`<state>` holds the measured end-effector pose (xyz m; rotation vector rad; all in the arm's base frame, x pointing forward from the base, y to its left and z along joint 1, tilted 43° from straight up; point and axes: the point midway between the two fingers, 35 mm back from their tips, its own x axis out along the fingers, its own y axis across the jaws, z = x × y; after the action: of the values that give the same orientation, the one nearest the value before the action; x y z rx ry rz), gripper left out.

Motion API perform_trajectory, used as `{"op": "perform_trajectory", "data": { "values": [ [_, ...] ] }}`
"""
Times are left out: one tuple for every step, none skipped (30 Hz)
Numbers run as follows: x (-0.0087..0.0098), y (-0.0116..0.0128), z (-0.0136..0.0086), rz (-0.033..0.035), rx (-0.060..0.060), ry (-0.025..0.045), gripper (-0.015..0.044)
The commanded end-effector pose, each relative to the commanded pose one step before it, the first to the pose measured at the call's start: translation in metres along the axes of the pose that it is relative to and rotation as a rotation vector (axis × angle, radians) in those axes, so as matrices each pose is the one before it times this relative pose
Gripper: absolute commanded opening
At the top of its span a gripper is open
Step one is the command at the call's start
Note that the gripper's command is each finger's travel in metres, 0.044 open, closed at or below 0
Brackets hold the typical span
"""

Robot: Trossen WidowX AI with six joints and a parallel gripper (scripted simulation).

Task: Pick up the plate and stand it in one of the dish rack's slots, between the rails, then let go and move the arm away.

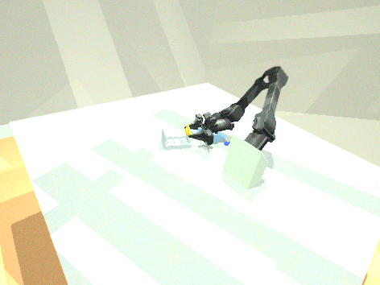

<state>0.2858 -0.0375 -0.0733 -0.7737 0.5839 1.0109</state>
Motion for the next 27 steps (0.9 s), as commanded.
{"op": "perform_trajectory", "data": {
  "values": [
    [0.0043,0.00149,0.00142,0.00342,0.0024,-0.00159,0.0],
    [0.0,0.0,0.0,0.0,0.0,0.0,0.0],
    [0.0,0.0,0.0,0.0,0.0,0.0,0.0],
    [0.00117,-0.00004,0.00019,-0.00011,-0.0002,0.00007,0.0],
    [0.00243,-0.00006,0.00041,-0.00026,-0.0005,0.00011,0.0],
    [0.00363,-0.00006,0.00065,-0.00045,-0.0007,0.00008,0.0],
    [0.00314,-0.00002,0.00061,-0.00045,-0.0006,-0.00003,0.0],
    [0.00188,0.00001,0.00038,-0.00029,-0.0004,-0.00006,0.0],
    [0.00062,0.00001,0.00013,-0.0001,-0.0001,-0.00003,0.0],
    [0.0,0.0,0.0,0.0,0.0,0.0,0.0],
    [0.0,0.0,0.0,0.0,0.0,0.0,0.0],
    [0.0,0.0,0.0,0.0,0.0,0.0,0.0],
    [0.0,0.0,0.0,0.0,0.0,0.0,0.0],
    [0.00101,0.00003,0.00019,-0.00022,-0.0005,0.00006,0.0],
    [0.00196,0.00006,0.00038,-0.00045,-0.0009,0.00008,0.0],
    [0.00152,0.00006,0.0003,-0.00037,-0.0007,0.00004,0.0],
    [0.00051,0.00002,0.0001,-0.00012,-0.0002,0.00001,0.0],
    [0.00029,0.0,-0.00161,-0.00028,-0.0001,0.00023,0.0],
    [0.00088,0.00007,-0.00483,-0.00087,-0.0002,0.00065,0.0],
    [0.00132,0.0003,-0.00726,-0.00138,-0.0003,0.00081,0.0],
    [0.00089,0.00033,-0.00485,-0.00098,-0.0001,0.00044,0.0],
    [0.0003,0.00013,-0.00162,-0.00034,0.0,0.00013,0.0],
    [0.0,0.0,0.0,0.0,0.0,0.0,0.0],
    [0.0,0.0,0.0,0.0,0.0,0.0,0.0],
    [-0.00035,0.00068,0.00071,0.0016,0.0029,0.00127,0.0],
    [-0.00087,0.00173,0.00175,0.00396,0.0073,0.00319,0.0],
    [-0.00035,0.00071,0.00069,0.00158,0.0029,0.00129,0.0]
  ]
}}
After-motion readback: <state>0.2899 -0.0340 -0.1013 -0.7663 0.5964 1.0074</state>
